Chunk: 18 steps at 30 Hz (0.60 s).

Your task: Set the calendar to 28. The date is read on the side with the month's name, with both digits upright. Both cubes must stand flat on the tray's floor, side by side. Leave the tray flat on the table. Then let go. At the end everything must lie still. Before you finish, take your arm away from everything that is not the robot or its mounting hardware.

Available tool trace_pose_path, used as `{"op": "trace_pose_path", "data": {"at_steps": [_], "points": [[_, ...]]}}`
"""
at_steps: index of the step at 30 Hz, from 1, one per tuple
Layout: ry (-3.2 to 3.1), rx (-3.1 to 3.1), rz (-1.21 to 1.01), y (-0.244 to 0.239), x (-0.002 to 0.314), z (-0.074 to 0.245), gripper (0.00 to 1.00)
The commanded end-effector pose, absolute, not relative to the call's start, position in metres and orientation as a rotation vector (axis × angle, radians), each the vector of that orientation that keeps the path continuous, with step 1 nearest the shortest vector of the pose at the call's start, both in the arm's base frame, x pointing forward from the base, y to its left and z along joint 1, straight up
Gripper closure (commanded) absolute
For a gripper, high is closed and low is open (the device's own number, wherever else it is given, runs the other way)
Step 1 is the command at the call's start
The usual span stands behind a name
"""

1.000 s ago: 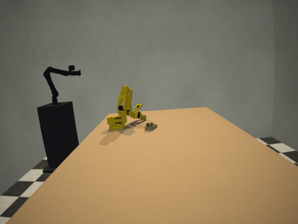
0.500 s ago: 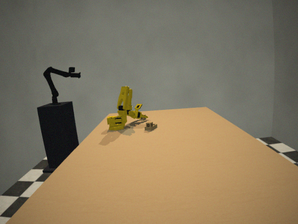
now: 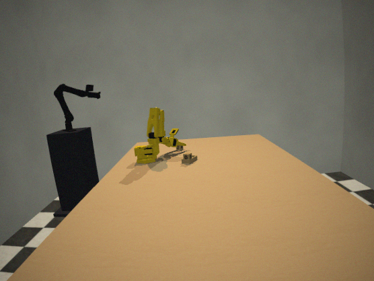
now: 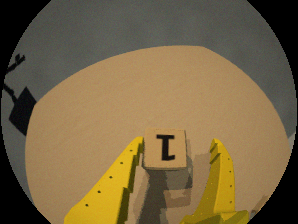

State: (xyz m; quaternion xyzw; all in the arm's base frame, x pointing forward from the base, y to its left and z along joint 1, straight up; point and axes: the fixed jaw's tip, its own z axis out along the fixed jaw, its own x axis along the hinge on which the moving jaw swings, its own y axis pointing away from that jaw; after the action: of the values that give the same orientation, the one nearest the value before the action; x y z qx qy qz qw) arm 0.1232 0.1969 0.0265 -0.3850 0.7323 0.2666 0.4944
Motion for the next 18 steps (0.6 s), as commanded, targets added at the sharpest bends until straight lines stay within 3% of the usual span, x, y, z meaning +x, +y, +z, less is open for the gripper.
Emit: {"op": "trace_pose_path", "data": {"at_steps": [1,18], "points": [[1.758,-0.926,0.644,0.200,0.127,0.045,0.64],[1.758,-0.926,0.644,0.195,0.124,0.072,0.64]]}}
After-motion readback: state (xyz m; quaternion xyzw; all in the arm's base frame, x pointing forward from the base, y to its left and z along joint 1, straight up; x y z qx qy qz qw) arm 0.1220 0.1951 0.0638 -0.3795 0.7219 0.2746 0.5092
